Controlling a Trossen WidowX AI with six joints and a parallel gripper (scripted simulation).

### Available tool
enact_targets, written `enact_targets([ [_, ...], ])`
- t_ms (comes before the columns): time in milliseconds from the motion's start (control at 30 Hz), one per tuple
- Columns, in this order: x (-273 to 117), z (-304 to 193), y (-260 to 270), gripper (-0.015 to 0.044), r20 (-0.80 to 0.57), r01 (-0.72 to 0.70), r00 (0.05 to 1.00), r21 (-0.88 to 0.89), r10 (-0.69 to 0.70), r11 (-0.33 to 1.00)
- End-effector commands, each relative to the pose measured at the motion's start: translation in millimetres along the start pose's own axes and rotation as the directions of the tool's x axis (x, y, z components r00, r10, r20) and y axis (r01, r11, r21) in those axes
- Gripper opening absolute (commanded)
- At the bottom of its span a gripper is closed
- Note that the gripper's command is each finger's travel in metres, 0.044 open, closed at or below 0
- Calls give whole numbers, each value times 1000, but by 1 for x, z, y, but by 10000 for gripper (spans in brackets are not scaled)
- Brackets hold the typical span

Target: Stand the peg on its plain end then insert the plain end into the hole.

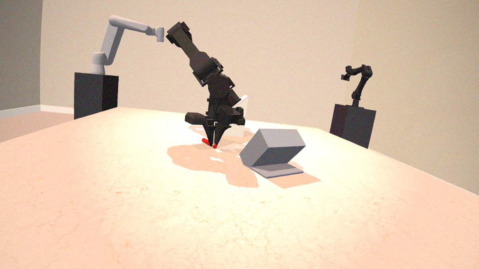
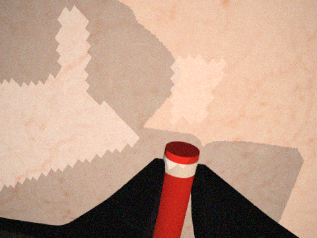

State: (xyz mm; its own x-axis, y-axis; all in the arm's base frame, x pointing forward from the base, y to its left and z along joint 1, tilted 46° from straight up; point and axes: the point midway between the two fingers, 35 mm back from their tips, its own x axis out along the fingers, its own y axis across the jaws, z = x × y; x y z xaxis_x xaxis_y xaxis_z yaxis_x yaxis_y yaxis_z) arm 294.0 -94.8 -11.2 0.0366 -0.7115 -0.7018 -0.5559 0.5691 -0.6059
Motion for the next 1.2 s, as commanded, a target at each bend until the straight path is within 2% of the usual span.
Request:
enact_targets([
  [0,1,-1,1,49,-3,2,1000,-5,-2,1000],
  [1167,-18,-13,0,49,281,0,960,-2,1,1000],
])
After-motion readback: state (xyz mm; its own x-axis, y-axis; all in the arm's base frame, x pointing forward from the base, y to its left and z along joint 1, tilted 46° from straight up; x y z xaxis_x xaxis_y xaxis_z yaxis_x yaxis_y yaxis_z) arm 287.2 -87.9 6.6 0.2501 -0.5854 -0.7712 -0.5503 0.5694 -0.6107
